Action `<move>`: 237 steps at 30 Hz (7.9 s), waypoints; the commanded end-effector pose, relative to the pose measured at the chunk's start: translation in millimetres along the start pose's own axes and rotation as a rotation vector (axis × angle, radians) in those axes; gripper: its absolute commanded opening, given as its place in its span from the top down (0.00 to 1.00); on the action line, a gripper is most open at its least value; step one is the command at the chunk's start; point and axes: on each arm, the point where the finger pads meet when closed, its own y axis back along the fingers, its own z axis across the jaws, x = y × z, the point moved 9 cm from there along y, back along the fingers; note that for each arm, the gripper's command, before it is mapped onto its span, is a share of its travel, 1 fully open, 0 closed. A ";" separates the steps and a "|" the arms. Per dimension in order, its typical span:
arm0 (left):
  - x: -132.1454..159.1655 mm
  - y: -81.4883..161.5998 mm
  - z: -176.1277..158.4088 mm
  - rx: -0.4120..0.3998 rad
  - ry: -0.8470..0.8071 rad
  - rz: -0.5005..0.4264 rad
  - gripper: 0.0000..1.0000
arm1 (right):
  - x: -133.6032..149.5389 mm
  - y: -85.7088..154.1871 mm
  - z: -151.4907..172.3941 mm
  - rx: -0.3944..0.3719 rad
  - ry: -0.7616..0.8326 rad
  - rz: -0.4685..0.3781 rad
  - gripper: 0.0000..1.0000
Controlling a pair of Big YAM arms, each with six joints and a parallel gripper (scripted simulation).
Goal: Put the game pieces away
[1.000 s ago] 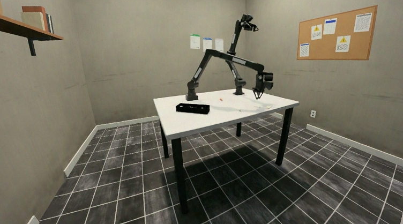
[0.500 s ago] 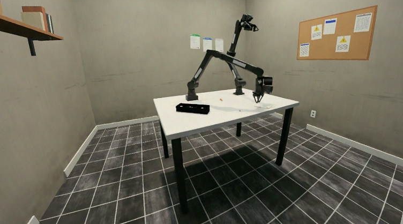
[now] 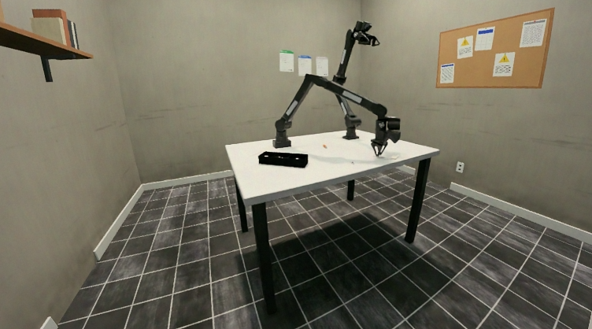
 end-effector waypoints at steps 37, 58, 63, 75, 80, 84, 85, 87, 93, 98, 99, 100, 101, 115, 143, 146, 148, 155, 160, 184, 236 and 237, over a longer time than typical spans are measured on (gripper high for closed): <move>-3.1 16.4 1.2 -0.004 -0.004 -0.030 0.00 | -6.4 9.5 3.5 -0.011 0.000 -0.025 0.80; -3.1 16.4 1.2 -0.004 -0.004 -0.030 0.00 | -10.8 65.8 8.0 -0.021 0.002 -0.049 0.80; -3.1 16.4 1.2 -0.004 -0.004 -0.030 0.00 | -10.6 69.9 7.9 -0.018 0.002 -0.040 0.80; -3.1 16.4 1.2 -0.004 -0.004 -0.030 0.00 | -6.1 71.5 3.3 -0.012 0.000 -0.027 0.80; -3.1 16.4 1.2 -0.004 -0.004 -0.030 0.00 | -6.1 71.5 3.3 -0.012 0.000 -0.027 0.80; -3.1 16.4 1.2 -0.004 -0.004 -0.030 0.00 | -9.4 104.7 7.5 -0.028 0.002 -0.065 0.80; -3.1 16.4 1.2 -0.004 -0.004 -0.030 0.00 | -9.4 104.9 7.5 -0.028 0.002 -0.065 0.80; -3.1 16.4 1.2 -0.004 -0.004 -0.030 0.00 | -10.2 93.5 7.9 -0.021 0.002 -0.048 0.80; -3.1 16.4 1.2 -0.004 -0.004 -0.030 0.00 | 5.7 82.8 -21.3 -0.013 0.000 -0.034 0.80; -3.1 16.4 1.2 -0.004 -0.004 -0.030 0.00 | 17.8 81.8 -42.0 -0.012 0.000 -0.033 0.80; -3.1 16.4 1.2 -0.004 -0.004 -0.030 0.00 | 20.8 81.6 -47.2 -0.011 0.000 -0.033 0.80; -3.1 16.4 1.2 -0.004 -0.004 -0.030 0.00 | 23.9 81.4 -52.4 -0.011 0.000 -0.033 0.80; -3.1 16.4 1.2 -0.004 -0.004 -0.030 0.00 | 26.9 81.2 -57.6 -0.011 0.000 -0.033 0.80; -3.1 16.4 1.2 -0.004 -0.004 -0.030 0.00 | 63.2 78.9 -119.8 -0.006 0.000 -0.031 0.80; -3.1 16.4 1.2 -0.004 -0.004 -0.030 0.00 | 142.1 75.5 -254.8 0.003 0.000 -0.028 0.80; -3.1 16.4 1.2 -0.004 -0.004 -0.030 0.00 | 145.1 75.4 -260.0 0.004 0.000 -0.028 0.80; -3.1 16.4 1.2 -0.004 -0.004 -0.030 0.00 | 151.2 75.3 -270.4 0.004 0.000 -0.028 0.80; -3.1 16.4 1.2 -0.004 -0.004 -0.030 0.00 | 172.7 74.8 -306.7 0.007 0.000 -0.025 0.80; -3.1 16.4 1.2 -0.004 -0.004 -0.030 0.00 | 187.9 74.6 -332.7 0.010 0.000 -0.024 0.80; -3.1 16.4 1.2 -0.004 -0.004 -0.030 0.00 | 228.4 71.9 -395.0 0.018 0.546 -0.009 0.80; -3.1 16.4 1.2 -0.004 -0.004 -0.030 0.00 | 229.5 8.4 -402.3 0.000 0.597 0.010 0.80; -3.1 16.4 1.2 -0.004 -0.004 -0.030 0.00 | 229.9 8.3 -402.1 0.000 0.597 0.010 0.80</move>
